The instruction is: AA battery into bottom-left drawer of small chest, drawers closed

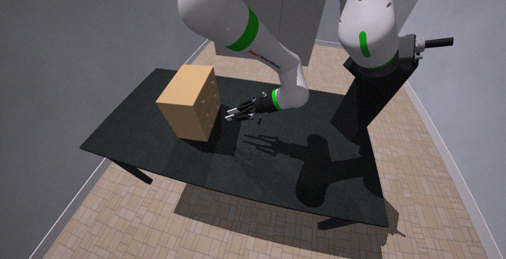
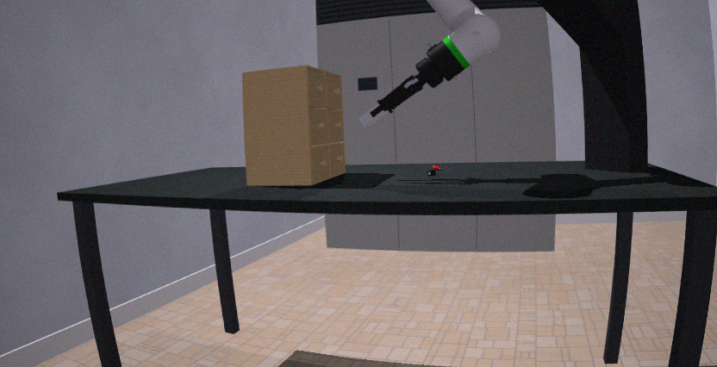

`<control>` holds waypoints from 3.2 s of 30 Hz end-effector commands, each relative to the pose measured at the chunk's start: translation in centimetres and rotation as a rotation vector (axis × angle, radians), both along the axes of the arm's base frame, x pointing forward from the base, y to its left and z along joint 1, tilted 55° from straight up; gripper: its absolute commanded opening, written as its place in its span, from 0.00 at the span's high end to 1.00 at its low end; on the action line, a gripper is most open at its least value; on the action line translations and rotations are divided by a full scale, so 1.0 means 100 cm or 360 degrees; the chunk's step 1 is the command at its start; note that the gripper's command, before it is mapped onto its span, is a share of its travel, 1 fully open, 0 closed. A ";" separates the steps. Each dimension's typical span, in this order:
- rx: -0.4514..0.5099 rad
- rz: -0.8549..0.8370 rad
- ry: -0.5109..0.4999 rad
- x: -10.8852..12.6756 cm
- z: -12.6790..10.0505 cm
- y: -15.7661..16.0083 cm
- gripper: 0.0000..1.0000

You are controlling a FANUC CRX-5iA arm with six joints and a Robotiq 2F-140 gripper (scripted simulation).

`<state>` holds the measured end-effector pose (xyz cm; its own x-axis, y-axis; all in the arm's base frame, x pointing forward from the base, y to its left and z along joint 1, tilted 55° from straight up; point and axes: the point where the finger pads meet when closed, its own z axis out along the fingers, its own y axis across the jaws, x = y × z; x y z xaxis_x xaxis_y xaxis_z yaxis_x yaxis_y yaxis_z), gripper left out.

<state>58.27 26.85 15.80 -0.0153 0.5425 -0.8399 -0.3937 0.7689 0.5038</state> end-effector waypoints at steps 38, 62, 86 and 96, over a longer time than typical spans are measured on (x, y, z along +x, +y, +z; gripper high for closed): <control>0.0160 -0.0121 -0.0341 0.099 -0.009 0.073 0.80; 0.0160 -0.0121 -0.0341 0.106 -0.010 0.078 0.80; 0.0160 -0.0121 -0.0341 0.116 -0.001 0.078 0.80; 0.0160 -0.0121 -0.0341 0.126 0.008 0.079 0.80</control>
